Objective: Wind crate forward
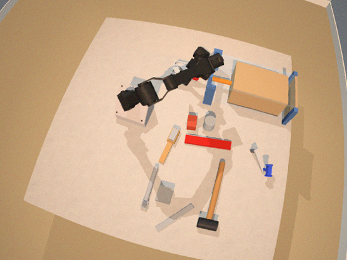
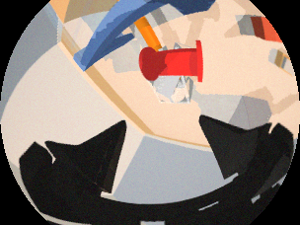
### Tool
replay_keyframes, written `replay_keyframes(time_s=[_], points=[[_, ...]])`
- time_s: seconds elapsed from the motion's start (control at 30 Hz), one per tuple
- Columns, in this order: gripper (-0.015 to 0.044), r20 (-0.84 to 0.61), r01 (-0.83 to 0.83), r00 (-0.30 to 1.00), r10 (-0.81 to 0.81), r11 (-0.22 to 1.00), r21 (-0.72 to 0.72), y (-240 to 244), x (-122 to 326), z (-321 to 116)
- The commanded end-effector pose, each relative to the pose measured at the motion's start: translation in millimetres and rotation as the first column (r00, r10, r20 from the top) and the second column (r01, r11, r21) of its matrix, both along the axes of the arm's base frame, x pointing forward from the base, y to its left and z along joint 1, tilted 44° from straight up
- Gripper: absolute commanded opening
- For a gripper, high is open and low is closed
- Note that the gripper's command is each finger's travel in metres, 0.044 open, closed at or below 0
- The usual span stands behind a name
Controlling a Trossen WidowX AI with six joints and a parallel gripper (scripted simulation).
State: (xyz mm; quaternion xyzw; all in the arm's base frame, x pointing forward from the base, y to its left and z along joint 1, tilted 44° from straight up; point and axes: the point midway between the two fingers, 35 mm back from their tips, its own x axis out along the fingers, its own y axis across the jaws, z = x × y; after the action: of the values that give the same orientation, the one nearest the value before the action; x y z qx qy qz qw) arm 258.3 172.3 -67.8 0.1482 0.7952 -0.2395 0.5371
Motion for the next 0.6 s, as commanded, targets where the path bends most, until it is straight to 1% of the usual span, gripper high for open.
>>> replay_keyframes(time_s=[0.0, 0.1, 0.17, 0.57], points=[[0.044, 0.092, 0.029, 0.996, 0.01, 0.908, -0.418, 28, -2, -1], [0.044, 0.202, 0.066, 0.977, 0.067, 0.807, -0.587, 45, -5, 2], [0.044, 0.258, 0.09, 0.96, 0.105, 0.76, -0.643, 54, -6, 4], [0.044, 0.265, 0.093, 0.958, 0.11, 0.755, -0.65, 55, -6, 4]])
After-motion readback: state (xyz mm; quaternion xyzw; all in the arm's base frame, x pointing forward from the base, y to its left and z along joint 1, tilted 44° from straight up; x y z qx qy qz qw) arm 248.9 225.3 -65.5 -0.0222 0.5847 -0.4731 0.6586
